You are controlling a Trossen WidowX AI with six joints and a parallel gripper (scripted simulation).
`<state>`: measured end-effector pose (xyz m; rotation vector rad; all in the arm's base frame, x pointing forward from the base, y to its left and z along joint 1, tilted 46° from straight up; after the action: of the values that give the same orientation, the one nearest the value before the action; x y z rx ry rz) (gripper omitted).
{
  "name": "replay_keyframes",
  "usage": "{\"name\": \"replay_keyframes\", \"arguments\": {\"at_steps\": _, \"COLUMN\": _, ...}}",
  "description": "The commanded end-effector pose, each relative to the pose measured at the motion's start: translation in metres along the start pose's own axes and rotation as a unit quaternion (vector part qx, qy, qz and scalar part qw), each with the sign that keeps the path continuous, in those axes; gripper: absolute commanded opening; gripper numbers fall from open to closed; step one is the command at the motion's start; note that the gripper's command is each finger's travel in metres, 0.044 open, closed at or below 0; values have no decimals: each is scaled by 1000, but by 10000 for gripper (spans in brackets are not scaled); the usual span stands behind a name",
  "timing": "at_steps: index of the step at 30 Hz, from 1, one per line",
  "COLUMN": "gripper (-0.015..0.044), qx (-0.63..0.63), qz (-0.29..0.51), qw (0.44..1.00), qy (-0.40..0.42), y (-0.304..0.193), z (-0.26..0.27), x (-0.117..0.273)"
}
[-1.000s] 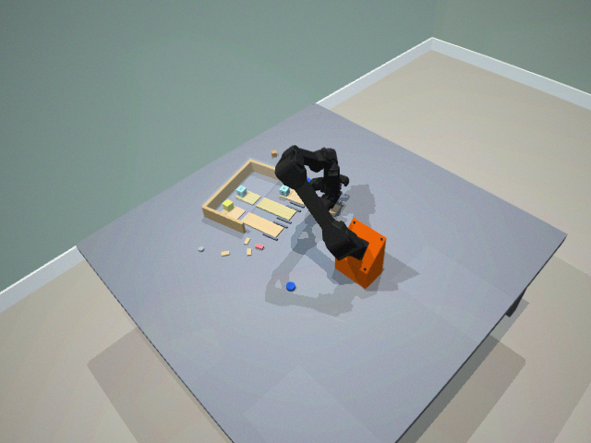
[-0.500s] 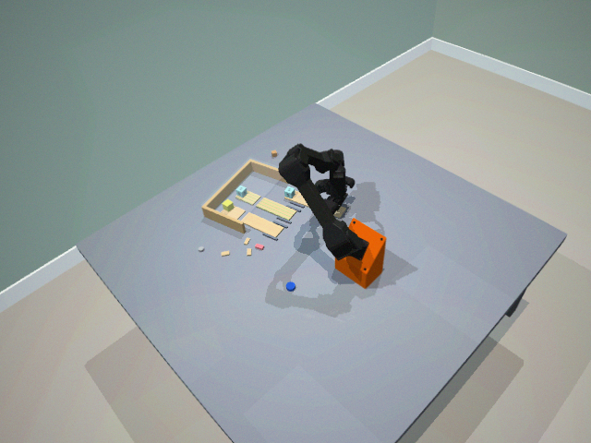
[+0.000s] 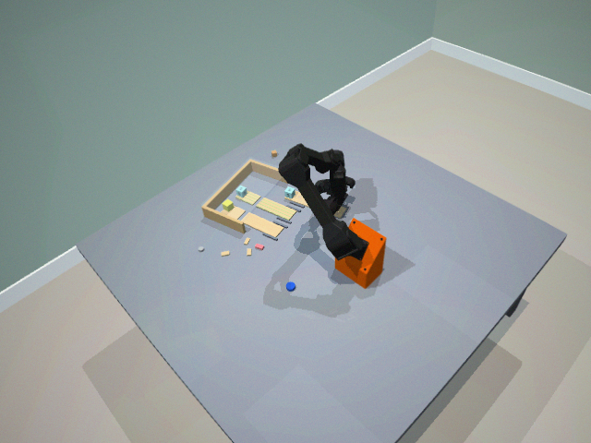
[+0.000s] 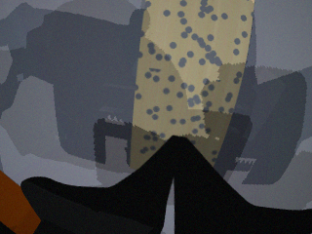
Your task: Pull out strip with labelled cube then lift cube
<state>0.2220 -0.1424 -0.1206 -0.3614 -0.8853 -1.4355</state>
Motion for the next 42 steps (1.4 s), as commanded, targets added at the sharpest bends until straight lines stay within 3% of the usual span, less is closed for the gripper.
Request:
{"name": "replay_keyframes", "arguments": {"at_steps": 1, "gripper": 0, "qx": -4, "qz": 9, "qw": 1000, "qy": 6, "y": -5, "z": 4, "x": -4}}
{"name": "replay_keyframes", "arguments": {"at_steps": 19, "gripper": 0, "qx": -4, "qz": 9, "qw": 1000, "qy": 6, "y": -5, "z": 4, "x": -4}}
{"name": "replay_keyframes", "arguments": {"at_steps": 24, "gripper": 0, "qx": -4, "qz": 9, "qw": 1000, "qy": 4, "y": 3, "z": -2, "x": 40}}
{"name": "replay_keyframes", "arguments": {"at_steps": 28, "gripper": 0, "qx": -4, "qz": 9, "qw": 1000, "qy": 5, "y": 3, "z": -2, "x": 42}}
{"name": "replay_keyframes", "arguments": {"at_steps": 42, "gripper": 368, "qx": 15, "qz": 8, "qw": 1000, "qy": 6, "y": 61, "z": -3, "x": 43}}
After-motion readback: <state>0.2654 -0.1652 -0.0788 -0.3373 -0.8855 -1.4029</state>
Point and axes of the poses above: the point midway between the two fingers, 35 mm back from their tips, its own x axis back along the fingers, its own z axis across the jaws, y = z × x, the point moved 8 cm from there along x, back along the fingers, and after that the axes turned 7 degrees about x, right-handed, at the moved point
